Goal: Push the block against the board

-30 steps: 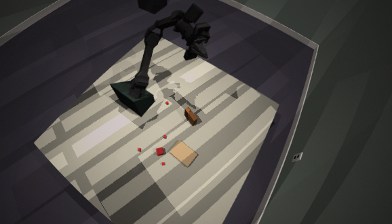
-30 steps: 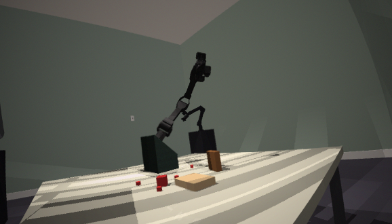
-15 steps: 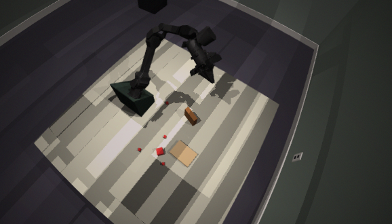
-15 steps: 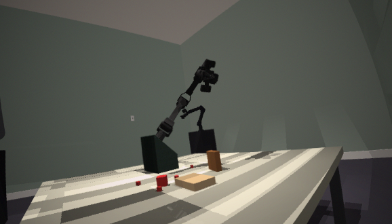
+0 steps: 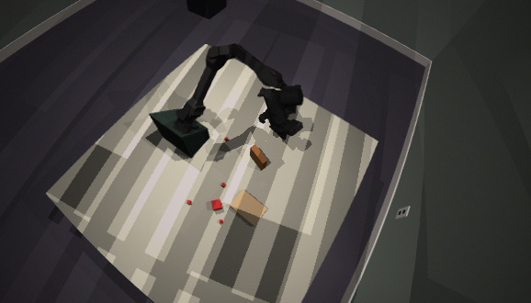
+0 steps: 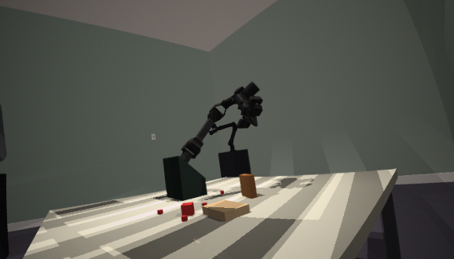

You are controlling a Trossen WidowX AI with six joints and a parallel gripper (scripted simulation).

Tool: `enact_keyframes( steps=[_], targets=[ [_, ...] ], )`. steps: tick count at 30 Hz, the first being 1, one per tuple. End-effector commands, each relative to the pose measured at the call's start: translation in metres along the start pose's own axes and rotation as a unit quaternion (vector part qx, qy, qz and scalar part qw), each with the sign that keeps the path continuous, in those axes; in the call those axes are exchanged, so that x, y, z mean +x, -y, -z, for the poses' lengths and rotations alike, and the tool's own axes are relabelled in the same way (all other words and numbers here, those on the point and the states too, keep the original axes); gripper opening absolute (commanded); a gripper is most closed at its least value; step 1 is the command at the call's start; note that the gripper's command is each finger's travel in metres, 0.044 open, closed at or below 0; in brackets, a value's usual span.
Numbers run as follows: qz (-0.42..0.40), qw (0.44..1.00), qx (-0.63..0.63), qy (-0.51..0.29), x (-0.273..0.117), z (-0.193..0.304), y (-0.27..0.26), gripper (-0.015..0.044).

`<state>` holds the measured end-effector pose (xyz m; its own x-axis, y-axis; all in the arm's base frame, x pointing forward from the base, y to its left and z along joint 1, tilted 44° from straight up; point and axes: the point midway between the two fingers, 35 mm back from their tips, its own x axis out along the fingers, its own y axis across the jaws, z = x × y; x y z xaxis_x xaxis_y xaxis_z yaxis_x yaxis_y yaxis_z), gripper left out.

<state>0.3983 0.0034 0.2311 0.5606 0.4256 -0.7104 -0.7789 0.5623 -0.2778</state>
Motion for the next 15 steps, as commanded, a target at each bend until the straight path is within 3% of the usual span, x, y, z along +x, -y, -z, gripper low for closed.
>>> enact_keyframes(
  steps=[1, 15],
  targets=[
    [-0.071, 0.997, 0.012, 0.007, 0.034, -0.001, -0.029, 0.0],
    [-0.284, 0.958, 0.046, 0.006, 0.114, -0.002, -0.138, 0.0]
  ],
)
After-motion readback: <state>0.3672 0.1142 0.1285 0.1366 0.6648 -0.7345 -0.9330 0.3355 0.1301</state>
